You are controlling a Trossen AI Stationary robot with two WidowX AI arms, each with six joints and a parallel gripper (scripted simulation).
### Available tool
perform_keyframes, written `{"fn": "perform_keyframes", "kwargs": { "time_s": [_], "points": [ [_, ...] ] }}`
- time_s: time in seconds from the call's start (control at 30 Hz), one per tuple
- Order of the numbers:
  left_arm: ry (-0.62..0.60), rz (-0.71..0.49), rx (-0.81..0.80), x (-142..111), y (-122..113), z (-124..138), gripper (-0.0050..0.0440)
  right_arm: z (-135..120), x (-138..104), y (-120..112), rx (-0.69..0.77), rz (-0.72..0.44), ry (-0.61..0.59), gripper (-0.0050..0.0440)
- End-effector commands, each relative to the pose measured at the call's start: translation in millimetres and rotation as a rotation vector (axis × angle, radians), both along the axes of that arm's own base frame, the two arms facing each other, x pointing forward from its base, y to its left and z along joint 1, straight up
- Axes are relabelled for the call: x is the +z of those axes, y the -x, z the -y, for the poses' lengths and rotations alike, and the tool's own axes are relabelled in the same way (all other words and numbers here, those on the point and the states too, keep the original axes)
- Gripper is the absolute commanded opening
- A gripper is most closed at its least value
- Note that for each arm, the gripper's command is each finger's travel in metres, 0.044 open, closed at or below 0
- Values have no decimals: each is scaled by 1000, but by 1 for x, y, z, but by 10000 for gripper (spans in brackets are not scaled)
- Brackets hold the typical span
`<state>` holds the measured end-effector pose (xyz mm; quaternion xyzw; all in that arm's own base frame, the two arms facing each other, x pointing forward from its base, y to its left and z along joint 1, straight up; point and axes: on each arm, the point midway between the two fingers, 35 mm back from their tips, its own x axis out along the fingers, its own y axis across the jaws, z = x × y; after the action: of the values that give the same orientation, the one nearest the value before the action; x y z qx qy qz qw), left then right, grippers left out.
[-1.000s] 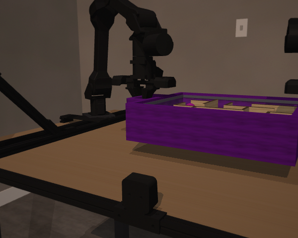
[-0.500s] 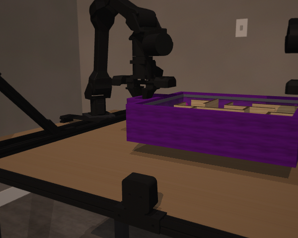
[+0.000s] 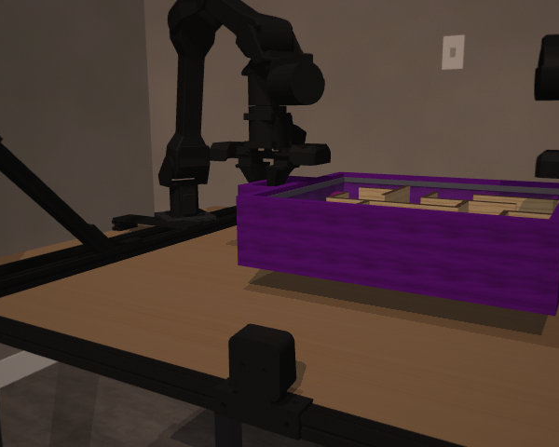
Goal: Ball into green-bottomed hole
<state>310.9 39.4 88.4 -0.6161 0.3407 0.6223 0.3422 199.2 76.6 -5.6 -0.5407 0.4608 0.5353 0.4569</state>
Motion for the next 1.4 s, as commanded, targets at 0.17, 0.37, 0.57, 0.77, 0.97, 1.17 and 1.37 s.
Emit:
{"fn": "perform_keyframes", "kwargs": {
  "time_s": [0.17, 0.37, 0.57, 0.77, 0.97, 1.17, 1.37],
  "points": [
    [5, 11, 1, 0, 0, 0, 20, 0, 1, 0, 0, -6, -10, 20],
    [5, 11, 1, 0, 0, 0, 20, 0, 1, 0, 0, -6, -10, 20],
    [-3, 9, 1, -1, 0, 0, 20, 0, 2, 0, 0, -8, -1, 20],
    [-3, 9, 1, -1, 0, 0, 20, 0, 2, 0, 0, -8, -1, 20],
    [-5, 6, 1, 0, 0, 0, 20, 0, 2, 0, 0, -6, 1, 20],
    [-5, 6, 1, 0, 0, 0, 20, 0, 2, 0, 0, -6, 1, 20],
    [-6, 3, 1, 0, 0, 0, 20, 0, 1, 0, 0, -3, 3, 20]
  ]
}}
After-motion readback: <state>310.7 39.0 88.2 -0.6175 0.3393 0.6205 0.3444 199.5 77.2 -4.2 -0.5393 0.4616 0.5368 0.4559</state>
